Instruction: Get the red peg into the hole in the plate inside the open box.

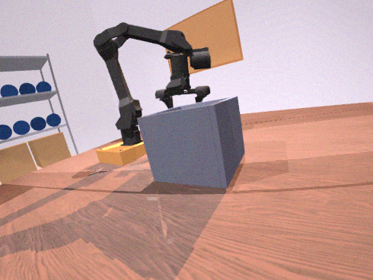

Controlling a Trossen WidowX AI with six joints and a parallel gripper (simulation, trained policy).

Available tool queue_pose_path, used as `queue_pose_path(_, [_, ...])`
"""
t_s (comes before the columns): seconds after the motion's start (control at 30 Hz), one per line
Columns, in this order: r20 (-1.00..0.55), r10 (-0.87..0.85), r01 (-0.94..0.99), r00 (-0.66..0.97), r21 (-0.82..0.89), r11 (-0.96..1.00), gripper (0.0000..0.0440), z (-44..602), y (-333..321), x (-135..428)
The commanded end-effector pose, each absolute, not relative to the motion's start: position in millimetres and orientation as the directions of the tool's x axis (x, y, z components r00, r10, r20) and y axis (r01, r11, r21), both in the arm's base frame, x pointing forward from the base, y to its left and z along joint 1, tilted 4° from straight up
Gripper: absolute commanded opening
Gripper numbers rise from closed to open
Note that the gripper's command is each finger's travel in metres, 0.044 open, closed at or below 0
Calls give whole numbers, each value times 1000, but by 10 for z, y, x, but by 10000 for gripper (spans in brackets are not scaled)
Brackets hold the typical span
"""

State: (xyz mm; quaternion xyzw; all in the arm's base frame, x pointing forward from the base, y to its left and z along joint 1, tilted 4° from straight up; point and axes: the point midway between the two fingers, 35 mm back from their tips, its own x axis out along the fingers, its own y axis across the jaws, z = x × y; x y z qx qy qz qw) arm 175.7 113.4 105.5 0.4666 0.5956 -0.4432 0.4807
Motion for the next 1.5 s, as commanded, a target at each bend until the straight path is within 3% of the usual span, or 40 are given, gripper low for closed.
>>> queue_pose_path(0.0, [-986,108,978,-125,-104,181,440,873,1087,1715])
queue_pose_path(0.3, [-989,85,979,-121,-105,176,438,587,1031,1717])
queue_pose_path(0.4, [-990,77,979,-116,-101,176,418,518,1017,1723])
queue_pose_path(0.5, [-992,74,979,-106,-91,184,360,465,1024,1746])
queue_pose_path(0.97, [-993,79,966,-82,-60,253,0,416,1086,1900])
queue_pose_path(1.47, [-977,201,963,74,123,240,0,971,1140,2126])
